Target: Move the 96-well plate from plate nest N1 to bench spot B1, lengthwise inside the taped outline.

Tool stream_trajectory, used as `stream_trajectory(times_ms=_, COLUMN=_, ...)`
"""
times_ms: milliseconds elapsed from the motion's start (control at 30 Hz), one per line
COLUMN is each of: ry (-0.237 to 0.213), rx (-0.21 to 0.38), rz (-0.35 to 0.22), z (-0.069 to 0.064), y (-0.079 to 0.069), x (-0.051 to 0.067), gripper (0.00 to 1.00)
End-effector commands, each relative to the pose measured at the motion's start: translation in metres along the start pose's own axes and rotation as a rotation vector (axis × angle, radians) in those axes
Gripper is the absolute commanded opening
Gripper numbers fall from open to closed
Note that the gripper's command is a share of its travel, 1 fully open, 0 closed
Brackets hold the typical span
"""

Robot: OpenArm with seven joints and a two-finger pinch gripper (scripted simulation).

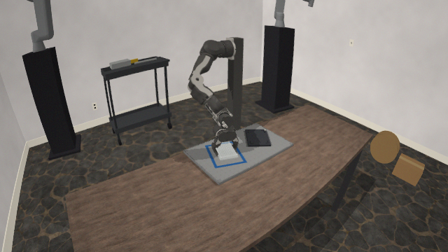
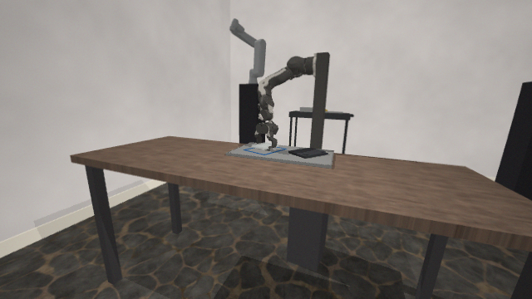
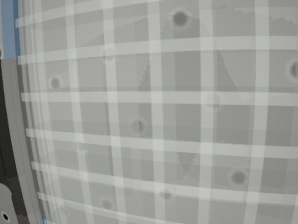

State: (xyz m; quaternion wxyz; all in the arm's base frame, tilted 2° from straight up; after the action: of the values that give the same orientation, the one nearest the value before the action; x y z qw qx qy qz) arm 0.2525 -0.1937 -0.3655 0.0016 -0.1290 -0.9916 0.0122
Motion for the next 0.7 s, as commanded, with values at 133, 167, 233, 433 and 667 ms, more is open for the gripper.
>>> stream_trajectory(times_ms=133, ry=0.001, rx=0.004, rz=0.000, z=-0.0002, y=-0.0002, x=0.0006, gripper=0.00)
stream_trajectory(times_ms=167, ry=0.001, rx=0.005, rz=0.000, z=0.0003, y=-0.0003, x=0.0014, gripper=0.00)
stream_trajectory(times_ms=233, ry=0.002, rx=0.007, rz=-0.001, z=0.0011, y=-0.0006, x=0.0030, gripper=0.00)
stream_trajectory(times_ms=433, ry=0.003, rx=0.008, rz=-0.001, z=0.0015, y=-0.0007, x=0.0038, gripper=0.00)
stream_trajectory(times_ms=667, ry=0.003, rx=0.008, rz=-0.001, z=0.0015, y=-0.0007, x=0.0038, gripper=0.00)
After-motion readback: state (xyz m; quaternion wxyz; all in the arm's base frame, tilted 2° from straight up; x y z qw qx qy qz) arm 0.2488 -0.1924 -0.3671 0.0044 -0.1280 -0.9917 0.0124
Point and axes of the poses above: the point where the finger pads meet when closed, its own z axis out along the fingers, its own y axis across the jaws, x = y × z, the point moved 7 cm from there along -z, back along the fingers, and after that the axes turned 1 degree about z, right-handed, at the moved point
